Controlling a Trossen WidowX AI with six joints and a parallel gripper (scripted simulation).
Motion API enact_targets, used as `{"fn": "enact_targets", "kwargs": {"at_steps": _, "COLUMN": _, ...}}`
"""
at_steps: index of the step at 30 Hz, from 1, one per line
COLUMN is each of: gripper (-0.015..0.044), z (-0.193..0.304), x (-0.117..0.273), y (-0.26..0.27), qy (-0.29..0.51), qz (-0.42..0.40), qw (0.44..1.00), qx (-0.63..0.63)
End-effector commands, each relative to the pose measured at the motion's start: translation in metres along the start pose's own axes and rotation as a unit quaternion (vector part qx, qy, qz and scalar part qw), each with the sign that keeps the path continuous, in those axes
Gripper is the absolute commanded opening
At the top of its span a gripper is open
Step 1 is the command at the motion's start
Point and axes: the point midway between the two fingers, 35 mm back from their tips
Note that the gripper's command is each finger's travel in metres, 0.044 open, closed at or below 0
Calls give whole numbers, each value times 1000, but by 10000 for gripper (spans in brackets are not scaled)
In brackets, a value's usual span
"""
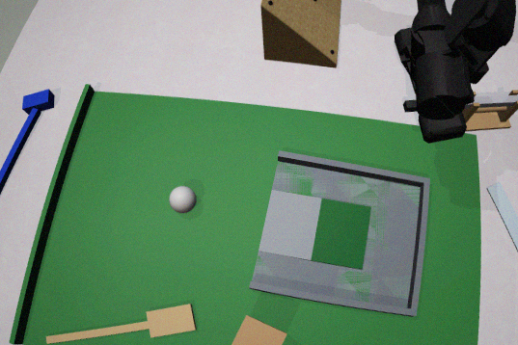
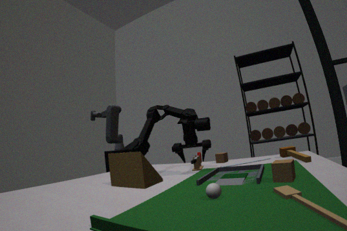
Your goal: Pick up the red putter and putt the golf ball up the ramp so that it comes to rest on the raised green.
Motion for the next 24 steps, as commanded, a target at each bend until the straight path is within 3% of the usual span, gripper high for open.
{"fn": "enact_targets", "kwargs": {"at_steps": 1, "gripper": 440, "z": 1, "x": -7, "y": 2, "qy": -3, "qz": 0, "qw": 1000, "qx": -1}}
{"fn": "enact_targets", "kwargs": {"at_steps": 22, "gripper": 440, "z": 6, "x": -29, "y": 1, "qy": -3, "qz": 0, "qw": 1000, "qx": 0}}
{"fn": "enact_targets", "kwargs": {"at_steps": 24, "gripper": 387, "z": 5, "x": -26, "y": -1, "qy": -3, "qz": 2, "qw": 1000, "qx": 2}}
Point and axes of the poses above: the point midway between the two fingers, 35 mm back from their tips, its own x axis back along the fingers, its own y axis across the jaws, z = x × y, and after that the axes turned 6 degrees about -x, right-handed
